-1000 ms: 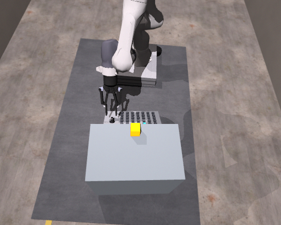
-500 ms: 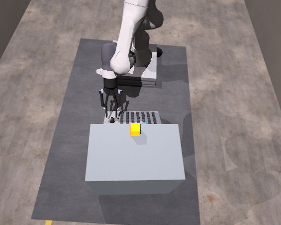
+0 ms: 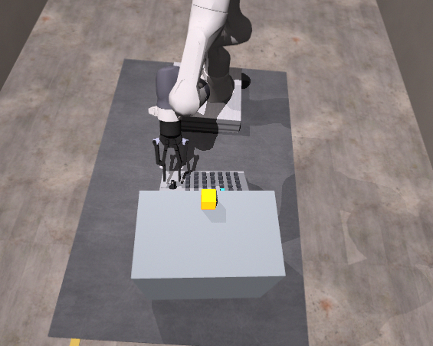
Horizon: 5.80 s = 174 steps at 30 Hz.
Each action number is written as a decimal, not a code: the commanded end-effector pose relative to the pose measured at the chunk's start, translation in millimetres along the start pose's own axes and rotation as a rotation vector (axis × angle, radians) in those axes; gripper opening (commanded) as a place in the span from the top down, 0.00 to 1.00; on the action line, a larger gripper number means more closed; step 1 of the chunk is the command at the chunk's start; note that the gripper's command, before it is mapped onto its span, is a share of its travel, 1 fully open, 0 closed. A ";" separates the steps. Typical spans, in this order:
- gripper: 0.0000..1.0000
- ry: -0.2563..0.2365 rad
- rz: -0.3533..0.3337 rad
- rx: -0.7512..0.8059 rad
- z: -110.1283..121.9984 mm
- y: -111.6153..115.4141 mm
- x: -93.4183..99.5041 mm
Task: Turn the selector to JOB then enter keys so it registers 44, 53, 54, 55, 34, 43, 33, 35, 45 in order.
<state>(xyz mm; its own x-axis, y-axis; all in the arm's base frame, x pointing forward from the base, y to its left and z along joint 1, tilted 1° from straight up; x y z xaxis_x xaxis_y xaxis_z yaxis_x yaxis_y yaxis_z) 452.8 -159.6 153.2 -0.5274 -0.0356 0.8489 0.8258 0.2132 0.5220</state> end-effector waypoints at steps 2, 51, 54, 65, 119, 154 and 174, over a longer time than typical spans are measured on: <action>0.60 0.002 -0.004 0.016 1.0 1.1 -0.7; 0.60 0.002 -0.004 0.016 1.0 1.1 -8.6; 0.60 0.002 -0.004 0.016 1.0 1.2 -11.3; 0.60 0.002 -0.004 0.016 1.0 1.2 -20.1; 0.90 0.002 -0.004 0.016 1.0 1.2 -23.7; 0.90 0.002 -0.004 0.014 1.0 1.2 -23.7; 0.90 0.002 -0.004 -0.163 1.0 1.2 -23.7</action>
<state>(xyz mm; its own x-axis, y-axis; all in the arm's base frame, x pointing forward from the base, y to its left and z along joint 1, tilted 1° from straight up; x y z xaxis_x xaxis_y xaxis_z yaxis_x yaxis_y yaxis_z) 464.3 -157.2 133.2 -0.5336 -0.0360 0.8450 0.8337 0.1458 0.5327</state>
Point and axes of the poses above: the point where the finger pads meet when closed, its own x axis back along the fingers, its own z axis across the jaws, y = z × x, the point moved 10 cm from there along x, back along the fingers, and after that the axes turned 11 degrees about x, right-handed, at the moved point
